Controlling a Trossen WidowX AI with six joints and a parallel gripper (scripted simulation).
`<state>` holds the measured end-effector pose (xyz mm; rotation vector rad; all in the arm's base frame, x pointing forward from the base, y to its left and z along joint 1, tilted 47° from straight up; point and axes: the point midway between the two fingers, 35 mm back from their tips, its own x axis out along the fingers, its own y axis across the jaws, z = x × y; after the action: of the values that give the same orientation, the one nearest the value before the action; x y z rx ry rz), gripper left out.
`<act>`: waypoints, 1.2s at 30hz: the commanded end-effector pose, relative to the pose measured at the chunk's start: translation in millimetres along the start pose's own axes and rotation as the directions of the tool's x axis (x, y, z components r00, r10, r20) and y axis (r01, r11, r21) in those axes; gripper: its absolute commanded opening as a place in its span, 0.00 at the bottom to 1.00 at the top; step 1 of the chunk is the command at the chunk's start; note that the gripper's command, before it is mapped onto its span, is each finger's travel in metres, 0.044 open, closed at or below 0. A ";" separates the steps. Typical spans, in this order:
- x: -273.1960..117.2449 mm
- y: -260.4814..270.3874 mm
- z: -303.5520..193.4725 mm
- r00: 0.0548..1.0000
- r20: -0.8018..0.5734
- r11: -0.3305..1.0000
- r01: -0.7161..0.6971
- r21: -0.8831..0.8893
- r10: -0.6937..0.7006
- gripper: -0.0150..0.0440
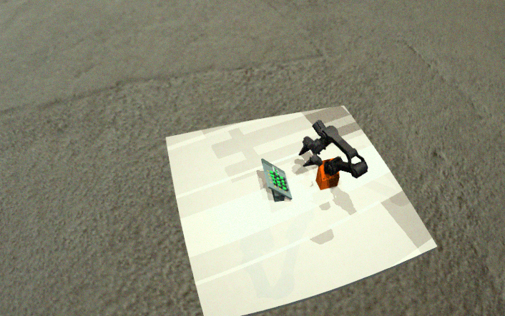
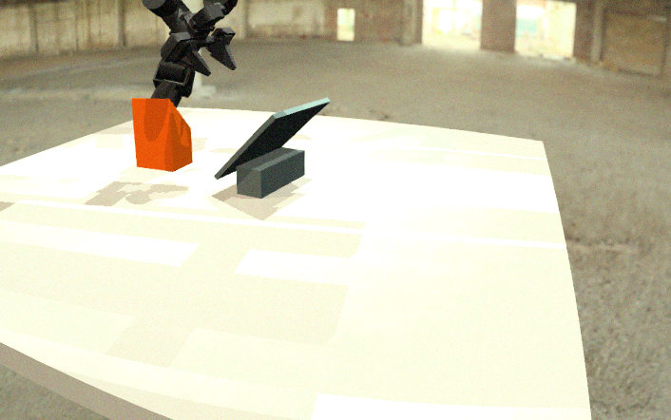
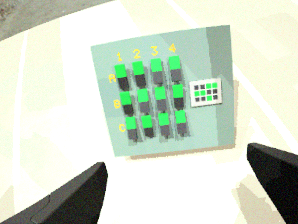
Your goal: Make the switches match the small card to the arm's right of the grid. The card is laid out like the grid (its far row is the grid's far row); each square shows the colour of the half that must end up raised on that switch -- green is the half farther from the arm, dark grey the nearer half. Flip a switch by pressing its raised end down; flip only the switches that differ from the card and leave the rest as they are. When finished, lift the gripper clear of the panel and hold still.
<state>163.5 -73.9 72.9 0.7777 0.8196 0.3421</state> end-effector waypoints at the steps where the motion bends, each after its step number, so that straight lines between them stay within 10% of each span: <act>1: 1.0 -0.2 0.3 1.000 -0.003 1.000 0.003 0.000 -0.003 0.89; 15: 89.0 45.0 48.1 0.998 -0.026 0.999 0.051 -0.008 -0.051 0.26; 36: 139.7 59.0 52.8 0.999 -0.037 1.000 0.022 -0.005 -0.022 0.25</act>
<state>291.9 13.4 70.2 0.7561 0.8555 0.3407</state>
